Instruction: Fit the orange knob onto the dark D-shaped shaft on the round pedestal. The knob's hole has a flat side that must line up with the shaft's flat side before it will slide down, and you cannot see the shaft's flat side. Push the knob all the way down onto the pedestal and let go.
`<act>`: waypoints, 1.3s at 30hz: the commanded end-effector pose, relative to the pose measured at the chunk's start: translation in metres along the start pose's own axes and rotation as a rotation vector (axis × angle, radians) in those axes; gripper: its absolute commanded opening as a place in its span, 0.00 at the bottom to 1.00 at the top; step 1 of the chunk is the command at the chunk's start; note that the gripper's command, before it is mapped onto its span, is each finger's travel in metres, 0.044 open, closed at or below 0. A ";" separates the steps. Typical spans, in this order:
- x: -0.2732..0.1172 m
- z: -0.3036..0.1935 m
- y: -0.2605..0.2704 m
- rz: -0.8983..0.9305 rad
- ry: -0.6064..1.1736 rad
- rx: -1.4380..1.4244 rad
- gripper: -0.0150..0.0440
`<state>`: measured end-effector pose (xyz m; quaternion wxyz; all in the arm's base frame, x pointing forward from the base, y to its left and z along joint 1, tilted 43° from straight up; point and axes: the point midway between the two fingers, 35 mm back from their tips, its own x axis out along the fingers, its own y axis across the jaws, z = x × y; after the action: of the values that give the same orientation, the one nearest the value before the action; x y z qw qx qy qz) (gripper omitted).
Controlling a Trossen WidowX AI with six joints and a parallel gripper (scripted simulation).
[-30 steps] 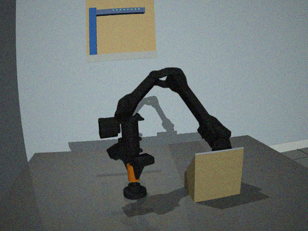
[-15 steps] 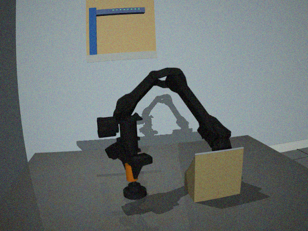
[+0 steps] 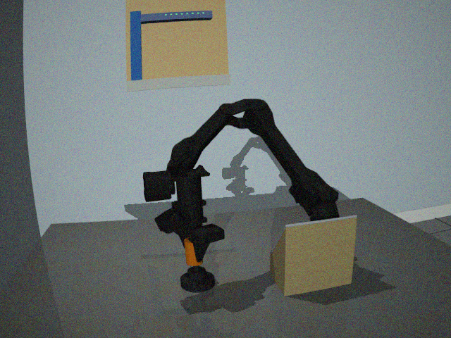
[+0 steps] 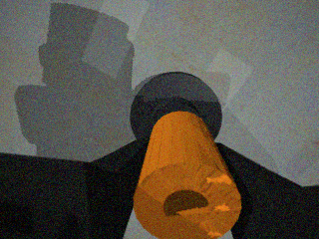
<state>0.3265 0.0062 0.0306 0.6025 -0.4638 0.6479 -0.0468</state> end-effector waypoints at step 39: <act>0.000 -0.001 0.001 0.001 -0.001 -0.005 0.25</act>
<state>0.3257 0.0068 0.0308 0.6021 -0.4640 0.6481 -0.0467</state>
